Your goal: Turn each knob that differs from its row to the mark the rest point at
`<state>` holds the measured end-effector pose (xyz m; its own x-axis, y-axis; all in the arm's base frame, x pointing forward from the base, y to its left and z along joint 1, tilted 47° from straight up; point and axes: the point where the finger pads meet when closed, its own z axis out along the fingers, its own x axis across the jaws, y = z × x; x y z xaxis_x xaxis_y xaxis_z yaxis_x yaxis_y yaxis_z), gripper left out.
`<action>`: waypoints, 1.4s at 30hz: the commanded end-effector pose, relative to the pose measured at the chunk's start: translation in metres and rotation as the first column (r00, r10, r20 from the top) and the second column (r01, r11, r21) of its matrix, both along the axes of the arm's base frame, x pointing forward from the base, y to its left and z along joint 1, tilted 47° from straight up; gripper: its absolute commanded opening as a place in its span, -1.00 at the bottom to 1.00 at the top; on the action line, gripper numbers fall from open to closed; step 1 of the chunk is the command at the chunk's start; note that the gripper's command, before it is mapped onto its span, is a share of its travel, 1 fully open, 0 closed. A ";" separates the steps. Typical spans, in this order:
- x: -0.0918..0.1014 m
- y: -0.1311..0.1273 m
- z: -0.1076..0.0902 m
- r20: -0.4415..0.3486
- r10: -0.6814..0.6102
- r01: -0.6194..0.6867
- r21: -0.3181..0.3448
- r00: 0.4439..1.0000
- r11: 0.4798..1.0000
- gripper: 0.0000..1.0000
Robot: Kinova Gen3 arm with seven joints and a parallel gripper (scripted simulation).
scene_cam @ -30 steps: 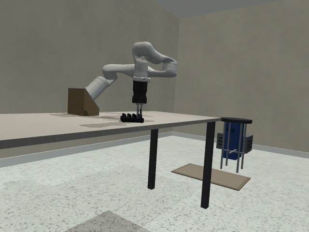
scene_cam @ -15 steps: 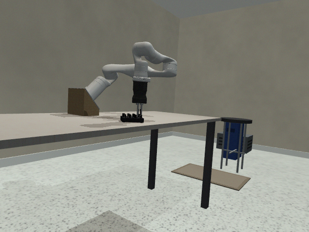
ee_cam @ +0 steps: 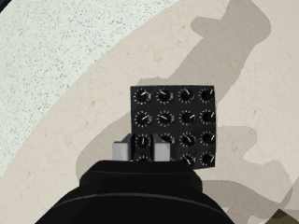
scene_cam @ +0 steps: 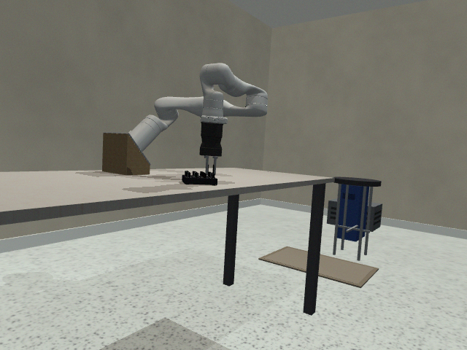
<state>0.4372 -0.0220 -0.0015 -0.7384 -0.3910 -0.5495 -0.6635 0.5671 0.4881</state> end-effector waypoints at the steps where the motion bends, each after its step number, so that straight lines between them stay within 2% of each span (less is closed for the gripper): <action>1: 0.000 -0.001 0.000 0.001 -0.001 0.001 -0.001 1.000 1.000 -0.07; 16: -0.001 -0.008 0.007 0.001 -0.001 0.001 -0.001 1.000 1.000 -0.07; 27: -0.004 -0.027 0.025 0.001 -0.001 0.001 -0.001 1.000 1.000 -0.07; 42: -0.004 -0.028 0.026 0.001 -0.001 0.001 -0.001 1.000 1.000 -0.07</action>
<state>0.4326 -0.0495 0.0243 -0.7384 -0.3910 -0.5495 -0.6635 0.5671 0.4881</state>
